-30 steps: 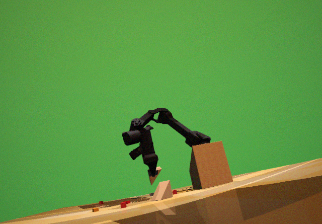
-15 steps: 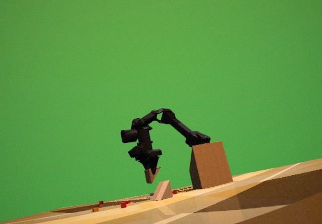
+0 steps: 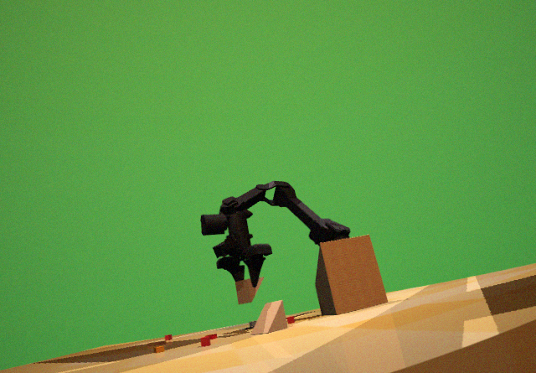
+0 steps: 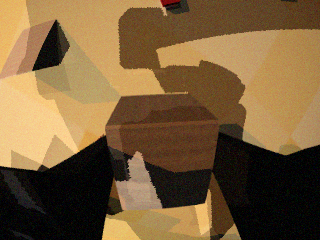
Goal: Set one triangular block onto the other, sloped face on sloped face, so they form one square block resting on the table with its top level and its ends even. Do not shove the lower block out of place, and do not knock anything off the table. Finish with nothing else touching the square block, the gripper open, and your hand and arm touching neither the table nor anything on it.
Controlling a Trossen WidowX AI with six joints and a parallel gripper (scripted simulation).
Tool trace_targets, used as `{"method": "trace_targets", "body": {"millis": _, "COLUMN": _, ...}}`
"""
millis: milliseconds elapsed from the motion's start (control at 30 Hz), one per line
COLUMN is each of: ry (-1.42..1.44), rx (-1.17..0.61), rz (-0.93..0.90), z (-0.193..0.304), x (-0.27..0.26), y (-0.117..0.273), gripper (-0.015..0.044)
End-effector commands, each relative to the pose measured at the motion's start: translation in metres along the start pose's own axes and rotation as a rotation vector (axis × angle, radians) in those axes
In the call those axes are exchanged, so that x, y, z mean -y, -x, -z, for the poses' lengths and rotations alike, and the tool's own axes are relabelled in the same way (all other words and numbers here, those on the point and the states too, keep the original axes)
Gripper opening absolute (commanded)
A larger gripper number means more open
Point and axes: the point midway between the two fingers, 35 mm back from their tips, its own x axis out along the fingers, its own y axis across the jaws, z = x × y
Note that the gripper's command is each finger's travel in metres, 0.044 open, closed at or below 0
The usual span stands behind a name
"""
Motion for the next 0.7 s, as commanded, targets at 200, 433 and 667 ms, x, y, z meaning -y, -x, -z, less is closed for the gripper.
{"method": "trace_targets", "body": {"millis": 200, "ry": 0.018, "rx": 0.013, "rz": -0.016, "z": -0.026, "x": -0.013, "y": 0.009, "gripper": 0.0000}}
{"method": "trace_targets", "body": {"millis": 433, "ry": 0.038, "rx": 0.021, "rz": -0.022, "z": -0.051, "x": -0.032, "y": 0.020, "gripper": 0.0000}}
{"method": "trace_targets", "body": {"millis": 667, "ry": 0.062, "rx": 0.027, "rz": -0.026, "z": -0.073, "x": -0.055, "y": 0.030, "gripper": 0.0000}}
